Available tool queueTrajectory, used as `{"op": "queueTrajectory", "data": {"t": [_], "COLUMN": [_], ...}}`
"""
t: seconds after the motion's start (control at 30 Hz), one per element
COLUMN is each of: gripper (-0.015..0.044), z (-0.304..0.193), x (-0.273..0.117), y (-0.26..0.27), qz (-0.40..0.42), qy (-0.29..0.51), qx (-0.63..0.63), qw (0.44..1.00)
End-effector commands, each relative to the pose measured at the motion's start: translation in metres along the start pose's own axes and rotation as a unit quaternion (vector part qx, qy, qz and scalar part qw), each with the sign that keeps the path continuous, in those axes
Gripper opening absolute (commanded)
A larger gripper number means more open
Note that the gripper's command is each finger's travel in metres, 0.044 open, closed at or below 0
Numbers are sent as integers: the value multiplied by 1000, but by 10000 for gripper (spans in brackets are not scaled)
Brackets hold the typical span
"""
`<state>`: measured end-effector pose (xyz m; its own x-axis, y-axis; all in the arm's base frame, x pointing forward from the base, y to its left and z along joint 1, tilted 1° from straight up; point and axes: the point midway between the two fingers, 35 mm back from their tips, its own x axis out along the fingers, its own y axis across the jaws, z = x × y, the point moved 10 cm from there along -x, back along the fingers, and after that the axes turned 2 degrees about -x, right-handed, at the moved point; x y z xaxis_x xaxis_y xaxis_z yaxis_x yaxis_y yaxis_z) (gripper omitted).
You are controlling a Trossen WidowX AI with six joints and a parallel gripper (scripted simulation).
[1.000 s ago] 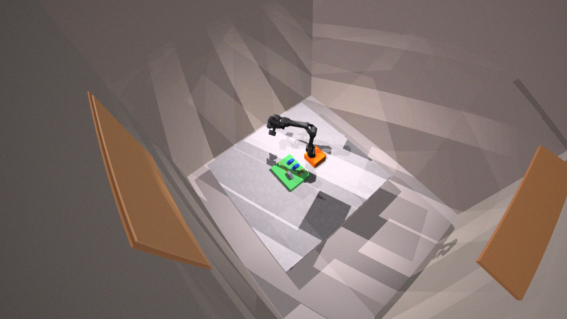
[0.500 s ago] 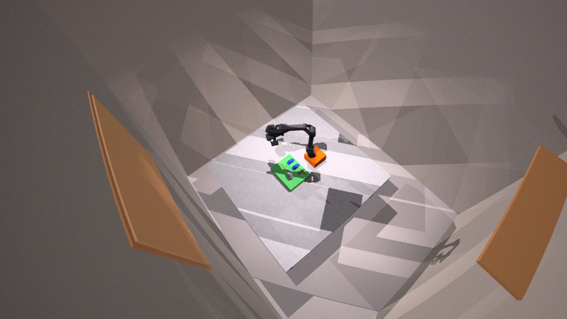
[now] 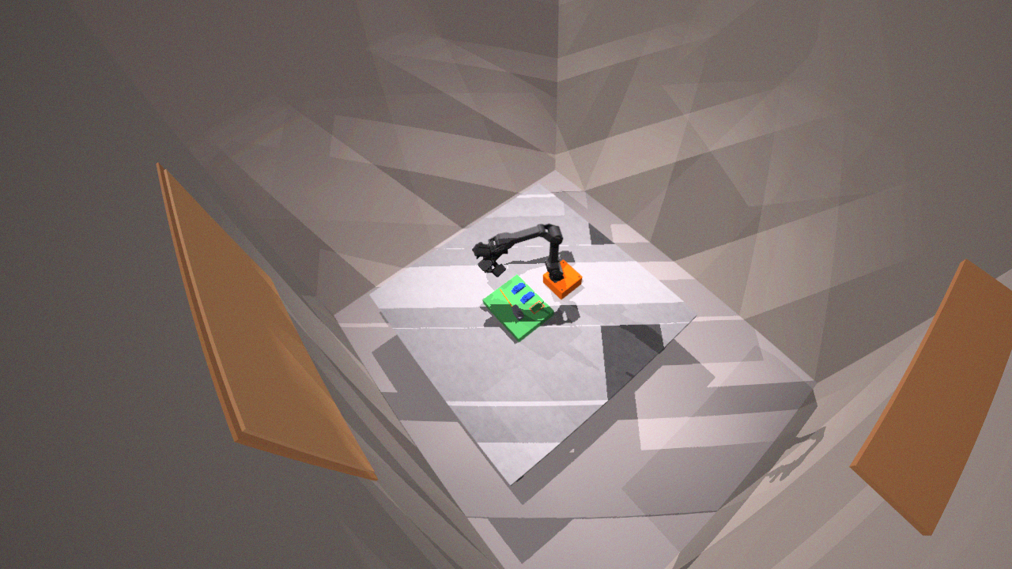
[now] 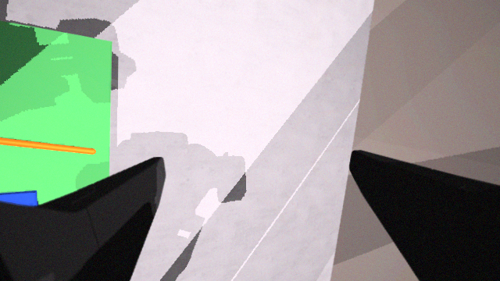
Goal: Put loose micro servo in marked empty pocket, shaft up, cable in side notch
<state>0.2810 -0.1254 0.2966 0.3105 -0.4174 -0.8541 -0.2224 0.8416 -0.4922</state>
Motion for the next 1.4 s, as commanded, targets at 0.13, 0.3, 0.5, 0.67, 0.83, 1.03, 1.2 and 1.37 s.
{"op": "queueTrajectory", "data": {"t": [0.13, 0.3, 0.5, 0.67, 0.83, 1.03, 1.2, 1.37], "gripper": [440, 440, 440, 440, 440, 440, 440, 440], "z": [18, 28, 38, 44, 48, 51, 51, 52], "x": [7, 7, 7, 6, 4, 1, -2, -1], "y": [37, 60, 90, 115, 140, 169, 190, 191], "qz": [59, 91, 129, 158, 187, 218, 239, 240], "qy": [-14, -26, -41, -55, -68, -83, -94, -95], "qx": [-122, -195, -287, -360, -431, -511, -565, -567], "qw": [991, 976, 948, 918, 880, 827, 784, 782]}}
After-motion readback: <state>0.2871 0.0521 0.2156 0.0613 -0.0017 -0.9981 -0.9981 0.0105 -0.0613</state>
